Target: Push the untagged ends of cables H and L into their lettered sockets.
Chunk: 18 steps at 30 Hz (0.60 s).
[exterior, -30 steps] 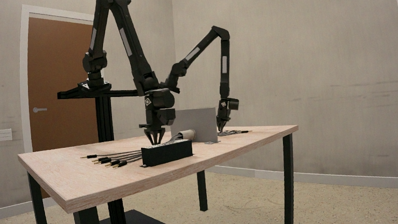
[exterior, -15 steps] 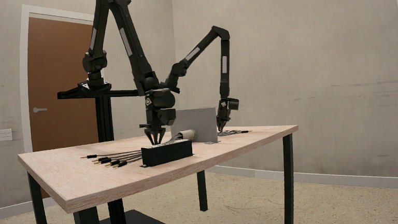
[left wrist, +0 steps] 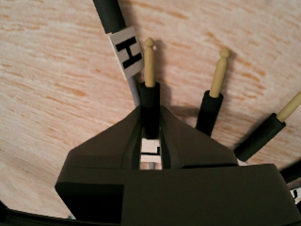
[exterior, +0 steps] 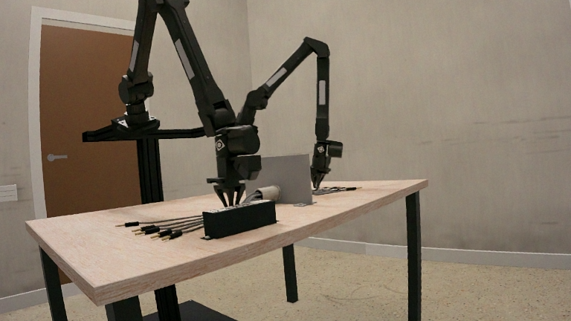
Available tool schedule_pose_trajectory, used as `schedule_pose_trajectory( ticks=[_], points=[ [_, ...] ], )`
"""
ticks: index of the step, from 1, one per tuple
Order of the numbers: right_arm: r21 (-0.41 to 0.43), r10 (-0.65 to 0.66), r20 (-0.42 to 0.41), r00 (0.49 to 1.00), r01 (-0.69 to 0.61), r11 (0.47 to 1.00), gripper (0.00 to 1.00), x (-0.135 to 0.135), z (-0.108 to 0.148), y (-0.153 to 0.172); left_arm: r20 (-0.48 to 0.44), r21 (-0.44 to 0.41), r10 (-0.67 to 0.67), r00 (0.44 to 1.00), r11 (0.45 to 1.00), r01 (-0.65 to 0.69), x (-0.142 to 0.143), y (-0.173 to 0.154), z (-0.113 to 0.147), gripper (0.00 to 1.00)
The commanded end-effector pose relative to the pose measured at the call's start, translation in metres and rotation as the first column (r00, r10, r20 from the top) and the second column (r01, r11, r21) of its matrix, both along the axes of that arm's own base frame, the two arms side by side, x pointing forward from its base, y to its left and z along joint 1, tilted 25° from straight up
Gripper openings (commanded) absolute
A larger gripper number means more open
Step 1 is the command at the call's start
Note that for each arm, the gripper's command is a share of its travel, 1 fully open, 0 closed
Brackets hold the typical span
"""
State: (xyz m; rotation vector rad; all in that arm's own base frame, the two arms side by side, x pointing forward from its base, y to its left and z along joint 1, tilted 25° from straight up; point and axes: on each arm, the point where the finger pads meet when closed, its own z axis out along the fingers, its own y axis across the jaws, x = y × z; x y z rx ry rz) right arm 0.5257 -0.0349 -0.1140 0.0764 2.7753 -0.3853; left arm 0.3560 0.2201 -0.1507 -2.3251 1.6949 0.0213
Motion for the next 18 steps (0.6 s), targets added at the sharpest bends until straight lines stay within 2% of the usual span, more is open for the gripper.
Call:
schedule_pose_trajectory(
  ticks=[1, 2, 3, 6, 18],
  points=[
    [0.000, 0.003, -0.015, 1.000, -0.003, 1.000, 0.06, 0.007, -0.001, -0.004, 0.006, 0.002, 0.001, 1.000, 1.000, -0.001, 0.001, 0.001, 0.000, 0.06],
    [0.000, 0.003, -0.015, 1.000, -0.003, 1.000, 0.06, 0.007, -0.001, -0.004, 0.006, 0.002, 0.001, 1.000, 1.000, -0.001, 0.001, 0.001, 0.000, 0.06],
    [0.001, 0.003, 0.004, 1.000, -0.003, 1.000, 0.06, 0.013, 0.009, -0.003, 0.006, 0.002, 0.001, 1.000, 1.000, -0.001, 0.001, 0.001, 0.000, 0.06],
    [0.003, -0.006, -0.017, 1.000, 0.006, 1.000, 0.06, 0.015, 0.002, -0.004, 0.006, 0.002, 0.001, 1.000, 1.000, -0.001, 0.001, 0.001, 0.000, 0.06],
    [0.007, -0.018, -0.008, 1.000, 0.018, 1.000, 0.06, 0.024, 0.005, -0.004, 0.006, 0.002, 0.001, 1.000, 1.000, -0.001, 0.001, 0.001, 0.000, 0.06]
  ],
)
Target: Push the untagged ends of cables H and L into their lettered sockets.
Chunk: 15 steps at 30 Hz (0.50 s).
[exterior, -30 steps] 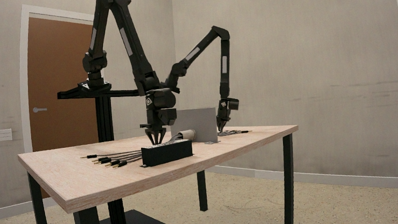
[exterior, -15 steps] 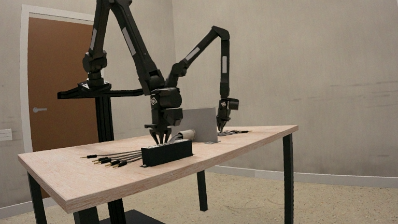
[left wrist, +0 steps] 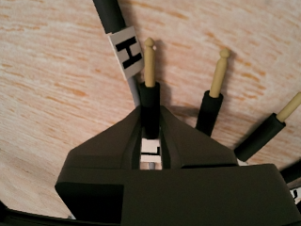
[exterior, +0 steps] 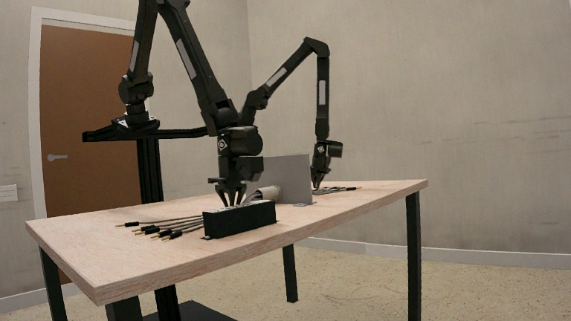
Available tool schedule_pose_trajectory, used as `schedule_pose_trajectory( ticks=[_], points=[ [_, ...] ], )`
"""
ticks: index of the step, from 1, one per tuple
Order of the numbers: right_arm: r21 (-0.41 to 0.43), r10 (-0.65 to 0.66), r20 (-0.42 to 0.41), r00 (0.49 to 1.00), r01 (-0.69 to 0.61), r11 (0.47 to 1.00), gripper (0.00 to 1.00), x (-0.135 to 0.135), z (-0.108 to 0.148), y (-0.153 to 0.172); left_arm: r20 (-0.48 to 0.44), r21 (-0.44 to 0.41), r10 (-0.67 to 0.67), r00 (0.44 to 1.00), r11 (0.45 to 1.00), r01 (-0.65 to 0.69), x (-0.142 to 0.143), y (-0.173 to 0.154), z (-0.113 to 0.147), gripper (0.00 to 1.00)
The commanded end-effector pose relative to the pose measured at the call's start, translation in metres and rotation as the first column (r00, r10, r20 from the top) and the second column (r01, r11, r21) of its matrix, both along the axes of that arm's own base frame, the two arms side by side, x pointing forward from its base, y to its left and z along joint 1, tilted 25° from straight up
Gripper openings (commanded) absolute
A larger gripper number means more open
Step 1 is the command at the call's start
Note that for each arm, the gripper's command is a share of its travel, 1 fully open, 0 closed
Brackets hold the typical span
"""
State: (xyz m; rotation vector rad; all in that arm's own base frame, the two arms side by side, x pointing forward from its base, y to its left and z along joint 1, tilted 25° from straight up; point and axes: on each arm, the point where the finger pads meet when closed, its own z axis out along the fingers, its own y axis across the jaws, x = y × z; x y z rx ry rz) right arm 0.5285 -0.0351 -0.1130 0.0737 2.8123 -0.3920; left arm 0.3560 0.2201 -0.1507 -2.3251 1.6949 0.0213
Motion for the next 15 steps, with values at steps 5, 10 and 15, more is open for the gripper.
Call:
schedule_pose_trajectory(
  ticks=[5, 10, 15],
  points=[
    [0.008, -0.018, 0.039, 0.999, 0.018, 1.000, 0.06, 0.028, 0.006, -0.005, 0.006, 0.002, 0.001, 1.000, 1.000, -0.001, 0.001, 0.001, 0.000, 0.06],
    [0.008, -0.018, 0.049, 0.999, 0.018, 1.000, 0.06, 0.028, 0.006, -0.004, 0.006, 0.002, 0.001, 1.000, 1.000, -0.001, 0.001, 0.001, 0.000, 0.06],
    [0.009, -0.021, 0.054, 0.998, 0.021, 1.000, 0.06, 0.029, 0.006, -0.004, 0.006, 0.002, 0.001, 1.000, 1.000, -0.001, 0.001, 0.001, 0.000, 0.06]
  ],
)
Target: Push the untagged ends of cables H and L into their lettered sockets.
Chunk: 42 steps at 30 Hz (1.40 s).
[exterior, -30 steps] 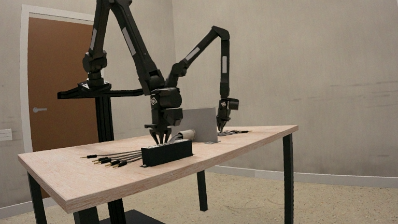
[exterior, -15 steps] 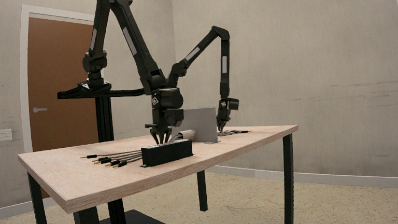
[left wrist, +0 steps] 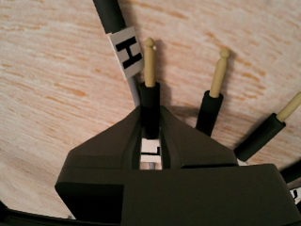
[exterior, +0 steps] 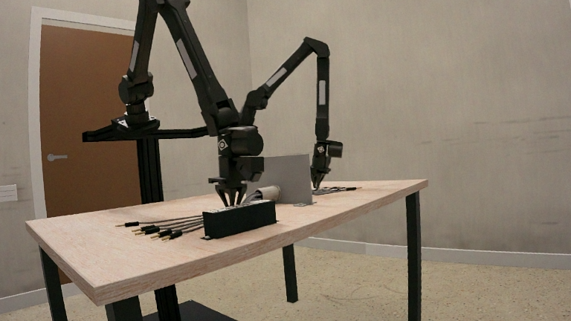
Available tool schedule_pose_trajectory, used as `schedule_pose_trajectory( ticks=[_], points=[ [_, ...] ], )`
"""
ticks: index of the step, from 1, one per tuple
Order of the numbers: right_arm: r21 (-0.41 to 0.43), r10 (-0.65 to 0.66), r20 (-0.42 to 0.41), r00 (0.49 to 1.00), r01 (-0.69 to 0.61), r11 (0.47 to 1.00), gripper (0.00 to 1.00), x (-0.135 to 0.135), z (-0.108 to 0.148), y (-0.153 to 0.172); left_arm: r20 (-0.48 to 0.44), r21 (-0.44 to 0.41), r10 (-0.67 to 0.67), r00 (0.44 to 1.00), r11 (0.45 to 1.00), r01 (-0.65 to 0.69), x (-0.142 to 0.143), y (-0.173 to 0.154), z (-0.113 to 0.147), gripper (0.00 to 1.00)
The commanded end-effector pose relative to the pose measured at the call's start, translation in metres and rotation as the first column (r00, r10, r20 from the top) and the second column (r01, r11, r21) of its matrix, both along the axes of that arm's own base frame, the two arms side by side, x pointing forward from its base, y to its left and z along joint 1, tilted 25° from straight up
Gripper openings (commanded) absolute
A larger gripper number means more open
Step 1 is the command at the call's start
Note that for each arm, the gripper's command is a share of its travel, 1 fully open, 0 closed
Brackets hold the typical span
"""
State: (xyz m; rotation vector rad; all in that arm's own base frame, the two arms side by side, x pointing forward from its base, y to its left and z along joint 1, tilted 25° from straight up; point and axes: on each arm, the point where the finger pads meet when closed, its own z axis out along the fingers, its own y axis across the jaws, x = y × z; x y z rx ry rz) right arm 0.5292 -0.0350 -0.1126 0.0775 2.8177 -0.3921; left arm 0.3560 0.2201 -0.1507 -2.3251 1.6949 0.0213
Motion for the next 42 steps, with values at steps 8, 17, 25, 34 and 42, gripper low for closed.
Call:
schedule_pose_trajectory(
  ticks=[8, 17, 25, 34, 42],
  points=[
    [0.005, -0.010, 0.056, 0.998, 0.010, 1.000, 0.06, 0.034, 0.008, -0.005, 0.006, 0.002, 0.001, 1.000, 1.000, -0.001, 0.001, 0.001, 0.000, 0.06],
    [0.006, -0.011, 0.080, 0.997, 0.010, 1.000, 0.06, 0.030, 0.015, -0.004, 0.006, 0.002, 0.001, 1.000, 1.000, -0.001, 0.001, 0.001, 0.000, 0.06],
    [0.010, -0.004, 0.089, 0.996, 0.004, 1.000, 0.35, 0.023, 0.024, 0.005, 0.006, 0.002, 0.001, 1.000, 1.000, -0.001, 0.001, 0.001, 0.000, 0.06],
    [0.005, 0.003, 0.057, 0.998, -0.003, 1.000, 0.35, -0.004, 0.026, 0.013, 0.006, 0.002, 0.001, 1.000, 1.000, -0.001, 0.001, 0.001, 0.000, 0.06],
    [0.003, 0.003, 0.046, 0.999, -0.003, 1.000, 0.58, -0.013, 0.033, 0.015, 0.006, 0.002, 0.001, 1.000, 1.000, -0.001, 0.001, 0.001, 0.000, 0.06]
  ],
)
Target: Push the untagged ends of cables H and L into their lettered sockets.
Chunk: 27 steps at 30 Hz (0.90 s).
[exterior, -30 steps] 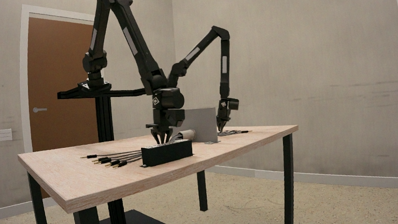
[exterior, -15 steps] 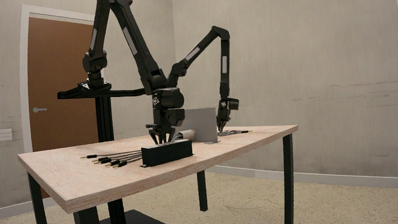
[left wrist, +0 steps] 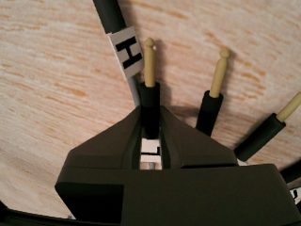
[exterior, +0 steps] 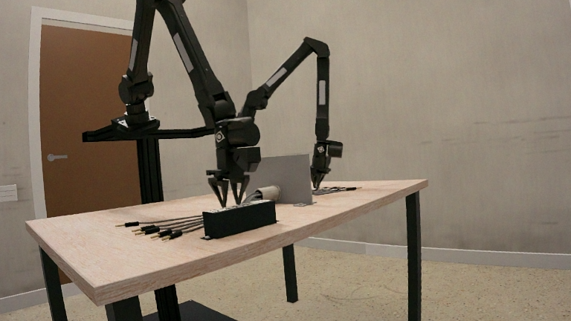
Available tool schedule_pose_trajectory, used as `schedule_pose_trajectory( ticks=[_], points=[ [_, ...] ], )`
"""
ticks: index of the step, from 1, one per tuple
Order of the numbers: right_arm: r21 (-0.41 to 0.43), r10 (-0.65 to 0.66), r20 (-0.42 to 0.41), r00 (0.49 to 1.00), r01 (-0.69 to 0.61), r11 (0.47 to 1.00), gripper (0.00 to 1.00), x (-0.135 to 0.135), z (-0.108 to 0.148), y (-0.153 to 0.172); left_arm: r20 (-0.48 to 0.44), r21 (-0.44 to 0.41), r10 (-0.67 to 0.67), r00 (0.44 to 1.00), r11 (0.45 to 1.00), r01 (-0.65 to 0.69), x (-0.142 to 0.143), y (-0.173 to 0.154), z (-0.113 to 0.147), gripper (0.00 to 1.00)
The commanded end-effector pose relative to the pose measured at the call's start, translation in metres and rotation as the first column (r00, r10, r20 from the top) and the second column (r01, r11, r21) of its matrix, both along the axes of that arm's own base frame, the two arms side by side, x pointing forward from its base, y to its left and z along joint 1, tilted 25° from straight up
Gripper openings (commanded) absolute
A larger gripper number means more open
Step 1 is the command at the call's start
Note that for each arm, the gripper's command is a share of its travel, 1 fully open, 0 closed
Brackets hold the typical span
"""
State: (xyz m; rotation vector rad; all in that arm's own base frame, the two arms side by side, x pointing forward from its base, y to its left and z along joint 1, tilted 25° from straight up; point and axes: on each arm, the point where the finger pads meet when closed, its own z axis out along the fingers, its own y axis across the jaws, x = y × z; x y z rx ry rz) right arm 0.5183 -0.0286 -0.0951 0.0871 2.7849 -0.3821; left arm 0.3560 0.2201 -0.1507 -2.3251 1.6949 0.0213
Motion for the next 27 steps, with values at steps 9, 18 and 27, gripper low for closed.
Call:
schedule_pose_trajectory(
  ticks=[9, 18, 27],
  points=[
    [0.000, 0.005, 0.030, 1.000, -0.005, 1.000, 1.00, -0.007, 0.046, 0.020, 0.006, 0.002, 0.001, 1.000, 1.000, -0.001, 0.001, 0.001, 0.000, 0.06],
    [-0.005, 0.006, 0.046, 0.999, -0.006, 1.000, 1.00, 0.001, 0.050, 0.006, 0.006, 0.002, 0.001, 1.000, 1.000, -0.001, 0.001, 0.001, 0.000, 0.06],
    [-0.117, 0.285, 0.138, 0.948, -0.271, 0.956, 1.00, -0.058, 0.080, -0.030, 0.006, 0.002, 0.001, 1.000, 1.000, -0.001, 0.001, 0.001, 0.000, 0.06]
  ],
)
